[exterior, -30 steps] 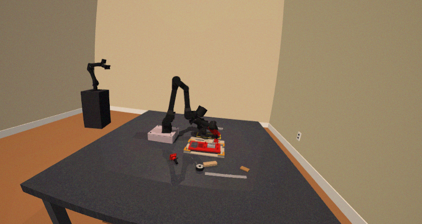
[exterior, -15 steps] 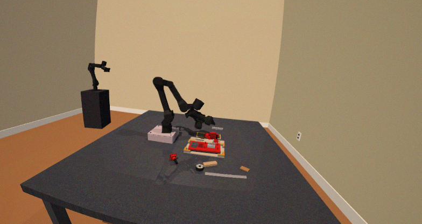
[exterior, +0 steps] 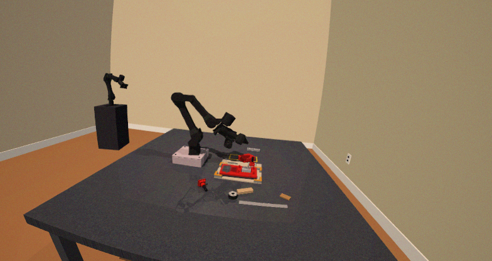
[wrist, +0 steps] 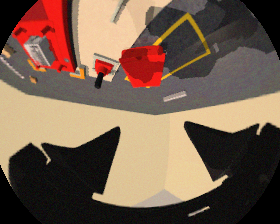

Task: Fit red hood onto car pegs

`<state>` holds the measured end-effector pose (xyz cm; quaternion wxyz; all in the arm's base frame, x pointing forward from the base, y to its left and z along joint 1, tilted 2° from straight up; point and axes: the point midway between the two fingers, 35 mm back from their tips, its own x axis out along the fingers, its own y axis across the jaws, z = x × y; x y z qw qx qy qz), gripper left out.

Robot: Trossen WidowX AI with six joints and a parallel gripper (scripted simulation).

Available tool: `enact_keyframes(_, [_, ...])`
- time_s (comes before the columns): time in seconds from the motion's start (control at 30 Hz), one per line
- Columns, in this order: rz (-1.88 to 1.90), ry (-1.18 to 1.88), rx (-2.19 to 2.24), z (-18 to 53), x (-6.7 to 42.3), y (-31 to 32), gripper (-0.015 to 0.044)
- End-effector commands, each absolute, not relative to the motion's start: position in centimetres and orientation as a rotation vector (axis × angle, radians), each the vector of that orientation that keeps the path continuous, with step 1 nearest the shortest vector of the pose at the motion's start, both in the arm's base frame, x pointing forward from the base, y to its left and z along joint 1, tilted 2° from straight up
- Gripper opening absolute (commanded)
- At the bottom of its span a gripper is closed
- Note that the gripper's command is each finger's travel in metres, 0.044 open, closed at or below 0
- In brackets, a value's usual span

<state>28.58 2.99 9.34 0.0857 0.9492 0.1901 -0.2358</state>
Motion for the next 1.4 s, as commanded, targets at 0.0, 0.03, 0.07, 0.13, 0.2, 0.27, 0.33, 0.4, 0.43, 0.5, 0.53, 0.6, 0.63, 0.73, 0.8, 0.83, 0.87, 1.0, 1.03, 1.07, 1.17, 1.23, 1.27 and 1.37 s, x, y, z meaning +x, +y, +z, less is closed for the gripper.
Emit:
enact_keyframes(0.0, [-0.703, 0.562, 2.825, 9.3, 28.6, 2.9, 0.044])
enact_keyframes(0.03, [-0.703, 0.562, 2.825, 9.3, 28.6, 2.9, 0.044])
enact_keyframes(0.07, [-0.703, 0.562, 2.825, 9.3, 28.6, 2.9, 0.0414])
enact_keyframes(0.13, [-0.703, 0.562, 2.825, 9.3, 28.6, 2.9, 0.0361])
enact_keyframes(0.2, [-0.703, 0.562, 2.825, 9.3, 28.6, 2.9, 0.0309])
enact_keyframes(0.27, [-0.703, 0.564, 2.814, 9.3, 28.7, 2.9, 0.0309])
enact_keyframes(0.33, [-0.702, 0.582, 2.726, 9.2, 29.0, 2.9, 0.0361])
enact_keyframes(0.4, [-0.697, 0.611, 2.592, 9.1, 29.5, 2.9, 0.0414])
enact_keyframes(0.43, [-0.693, 0.628, 2.525, 9.1, 29.7, 2.9, 0.044])
enact_keyframes(0.5, [-0.685, 0.663, 2.39, 8.9, 30.2, 2.9, 0.044])
enact_keyframes(0.53, [-0.679, 0.681, 2.322, 8.9, 30.4, 2.9, 0.044])
enact_keyframes(0.6, [-0.665, 0.72, 2.186, 8.8, 30.8, 2.9, 0.044])
enact_keyframes(0.63, [-0.657, 0.741, 2.118, 8.7, 31.0, 2.9, 0.044])
enact_keyframes(0.73, [-0.627, 0.805, 1.913, 8.5, 31.5, 3.0, 0.044])
enact_keyframes(0.8, [-0.603, 0.85, 1.776, 8.4, 31.8, 3.0, 0.044])
enact_keyframes(0.83, [-0.589, 0.872, 1.708, 8.3, 32.0, 3.0, 0.044])
enact_keyframes(0.87, [-0.574, 0.896, 1.64, 8.2, 32.1, 3.1, 0.044])
enact_keyframes(1.0, [-0.505, 0.989, 1.366, 8.0, 32.7, 3.2, 0.044])
enact_keyframes(1.03, [-0.485, 1.013, 1.297, 7.9, 32.8, 3.2, 0.044])
enact_keyframes(1.07, [-0.464, 1.037, 1.229, 7.9, 32.9, 3.2, 0.044])
enact_keyframes(1.17, [-0.394, 1.108, 1.024, 7.7, 33.2, 3.3, 0.044])
enact_keyframes(1.23, [-0.341, 1.154, 0.889, 7.6, 33.4, 3.4, 0.044])
enact_keyframes(1.27, [-0.314, 1.177, 0.821, 7.5, 33.5, 3.4, 0.044])
enact_keyframes(1.37, [-0.223, 1.244, 0.618, 7.4, 33.7, 3.4, 0.044])
